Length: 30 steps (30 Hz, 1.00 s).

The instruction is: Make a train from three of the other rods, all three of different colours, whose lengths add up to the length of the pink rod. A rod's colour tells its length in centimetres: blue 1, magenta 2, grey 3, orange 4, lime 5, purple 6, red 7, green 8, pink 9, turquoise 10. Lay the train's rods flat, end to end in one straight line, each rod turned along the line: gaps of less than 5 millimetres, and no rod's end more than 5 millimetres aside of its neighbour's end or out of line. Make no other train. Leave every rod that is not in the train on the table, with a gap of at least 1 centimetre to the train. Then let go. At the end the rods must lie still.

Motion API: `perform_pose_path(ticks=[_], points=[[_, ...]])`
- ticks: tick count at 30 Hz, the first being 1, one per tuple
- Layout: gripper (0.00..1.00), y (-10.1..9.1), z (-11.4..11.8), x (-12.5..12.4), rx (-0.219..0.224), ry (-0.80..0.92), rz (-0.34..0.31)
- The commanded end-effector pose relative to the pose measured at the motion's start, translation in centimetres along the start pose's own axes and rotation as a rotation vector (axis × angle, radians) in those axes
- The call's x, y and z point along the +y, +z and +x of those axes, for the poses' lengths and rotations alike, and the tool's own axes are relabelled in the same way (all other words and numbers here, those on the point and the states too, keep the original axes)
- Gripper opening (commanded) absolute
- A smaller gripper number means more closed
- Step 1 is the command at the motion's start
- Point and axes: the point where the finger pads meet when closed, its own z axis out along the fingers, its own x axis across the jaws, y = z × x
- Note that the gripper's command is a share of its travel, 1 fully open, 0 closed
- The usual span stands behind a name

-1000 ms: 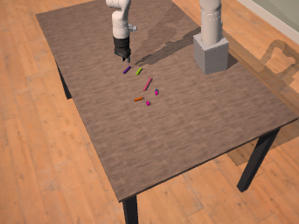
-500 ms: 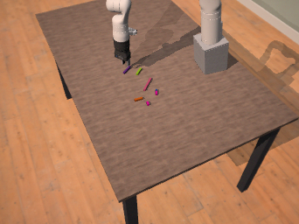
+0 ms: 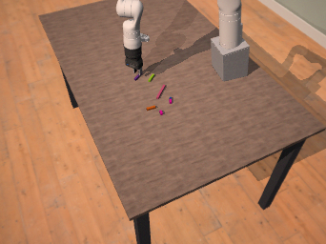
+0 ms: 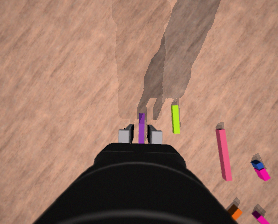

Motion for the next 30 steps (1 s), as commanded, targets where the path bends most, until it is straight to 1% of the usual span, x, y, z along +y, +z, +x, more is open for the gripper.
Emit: perform_pose_path(ticks=[1,8,30], points=[[0.54,0.27,0.16,0.06,0.003,-0.002,0.000],[0.54,0.55,0.16,0.06,0.003,-0.002,0.000],[0.54,0.57,0.16,0.06,0.003,-0.002,0.000]])
